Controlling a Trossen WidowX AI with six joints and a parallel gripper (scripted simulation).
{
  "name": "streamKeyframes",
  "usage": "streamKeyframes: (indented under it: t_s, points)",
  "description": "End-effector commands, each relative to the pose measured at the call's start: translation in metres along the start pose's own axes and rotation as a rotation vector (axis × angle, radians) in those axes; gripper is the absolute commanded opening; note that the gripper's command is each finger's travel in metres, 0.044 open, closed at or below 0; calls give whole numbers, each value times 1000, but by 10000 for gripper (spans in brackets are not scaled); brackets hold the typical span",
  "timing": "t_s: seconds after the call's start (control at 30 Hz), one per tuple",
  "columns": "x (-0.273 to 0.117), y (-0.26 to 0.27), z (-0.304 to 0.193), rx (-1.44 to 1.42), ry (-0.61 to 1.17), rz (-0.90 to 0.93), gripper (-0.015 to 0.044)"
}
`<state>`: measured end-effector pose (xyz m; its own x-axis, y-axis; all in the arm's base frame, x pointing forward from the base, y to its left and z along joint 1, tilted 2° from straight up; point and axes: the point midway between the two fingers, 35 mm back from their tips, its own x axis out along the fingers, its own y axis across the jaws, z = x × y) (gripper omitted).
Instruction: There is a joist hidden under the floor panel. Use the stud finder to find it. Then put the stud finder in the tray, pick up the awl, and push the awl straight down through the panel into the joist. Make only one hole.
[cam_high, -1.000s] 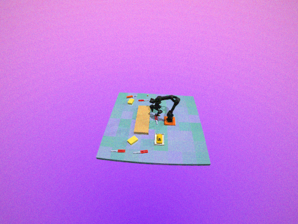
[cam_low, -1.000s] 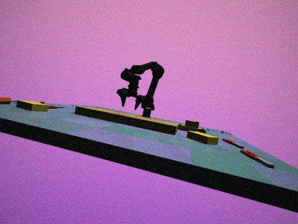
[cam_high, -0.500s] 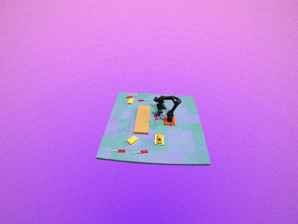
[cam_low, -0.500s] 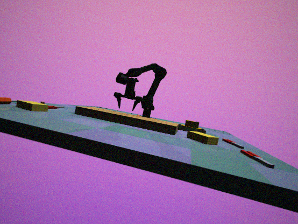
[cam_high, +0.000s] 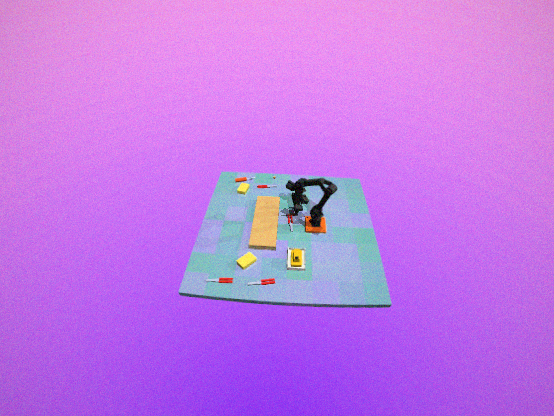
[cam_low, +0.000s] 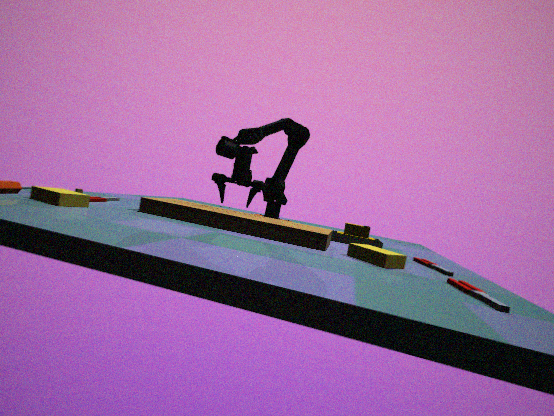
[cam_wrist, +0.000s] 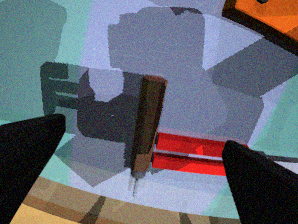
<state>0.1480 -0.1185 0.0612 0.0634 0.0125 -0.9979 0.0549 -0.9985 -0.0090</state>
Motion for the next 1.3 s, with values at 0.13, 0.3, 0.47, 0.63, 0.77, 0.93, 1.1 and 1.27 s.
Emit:
streamKeyframes:
  t_s: [0.13, 0.3, 0.47, 0.63, 0.77, 0.93, 1.1, 1.27]
  points:
    - [15, 0, 2, 6, -9, -1, 440]
    - [23, 0, 3, 6, -9, -1, 440]
    - [31, 0, 4, 6, -9, -1, 440]
    - [39, -1, 5, 6, -9, -1, 440]
    - [45, -1, 6, 6, -9, -1, 440]
    - [46, -1, 6, 6, -9, -1, 414]
    - [46, -1, 6, 6, -9, -1, 282]
    - [46, -1, 6, 6, -9, -1, 151]
